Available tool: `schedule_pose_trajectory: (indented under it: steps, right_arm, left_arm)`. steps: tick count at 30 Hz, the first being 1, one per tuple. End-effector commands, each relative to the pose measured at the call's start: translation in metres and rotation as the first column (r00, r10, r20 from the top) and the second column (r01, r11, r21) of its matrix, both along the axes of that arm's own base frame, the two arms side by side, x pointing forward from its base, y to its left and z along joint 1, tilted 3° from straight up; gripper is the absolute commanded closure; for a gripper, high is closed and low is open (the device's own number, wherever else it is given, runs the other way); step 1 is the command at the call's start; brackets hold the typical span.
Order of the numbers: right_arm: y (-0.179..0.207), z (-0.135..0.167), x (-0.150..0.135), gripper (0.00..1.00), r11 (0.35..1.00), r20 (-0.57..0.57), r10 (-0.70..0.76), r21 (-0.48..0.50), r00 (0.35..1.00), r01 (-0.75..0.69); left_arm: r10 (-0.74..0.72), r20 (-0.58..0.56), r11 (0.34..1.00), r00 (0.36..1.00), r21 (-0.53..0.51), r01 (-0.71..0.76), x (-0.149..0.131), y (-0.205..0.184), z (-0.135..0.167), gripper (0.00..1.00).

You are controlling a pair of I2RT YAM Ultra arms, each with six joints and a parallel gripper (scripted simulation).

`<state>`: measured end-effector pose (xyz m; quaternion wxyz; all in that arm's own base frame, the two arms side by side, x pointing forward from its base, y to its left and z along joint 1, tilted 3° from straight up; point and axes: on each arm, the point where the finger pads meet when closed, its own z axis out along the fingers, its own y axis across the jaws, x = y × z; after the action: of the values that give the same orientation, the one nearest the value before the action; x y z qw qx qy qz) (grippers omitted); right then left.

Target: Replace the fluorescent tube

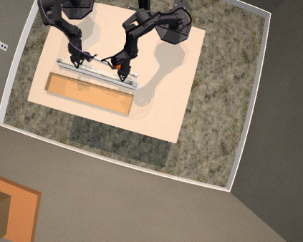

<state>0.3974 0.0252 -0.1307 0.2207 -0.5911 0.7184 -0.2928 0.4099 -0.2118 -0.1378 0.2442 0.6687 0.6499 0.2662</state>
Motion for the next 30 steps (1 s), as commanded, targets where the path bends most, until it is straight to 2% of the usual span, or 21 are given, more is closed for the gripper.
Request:
schedule_pose_trajectory:
  steps: [1,15,16,30]
  right_arm:
    - [0.0114,0.0217,0.0222,0.51,0.999,0.082,0.011,0.032,0.997,-0.014]
    - [0.011,0.0208,0.0204,0.51,0.999,0.077,0.011,0.031,0.997,-0.014]
    - [0.011,0.0208,0.0204,0.89,0.999,0.077,0.011,0.031,0.997,-0.014]
    - [0.0085,0.0213,0.0204,0.89,1.0,0.079,0.002,0.021,0.997,-0.004]
  left_arm:
    - [0.002,0.019,1.0,1.0,-0.001,-0.002,0.004,-0.0038,0.0051,0.89]
    - [-0.002,0.018,1.0,1.0,-0.007,0.002,0.0039,-0.0052,0.005,0.89]
    - [-0.002,0.018,1.0,1.0,-0.007,0.002,0.0039,-0.0052,0.005,0.89]
    - [-0.004,0.016,1.0,1.0,-0.005,0.004,0.0037,-0.0051,0.0048,0.89]
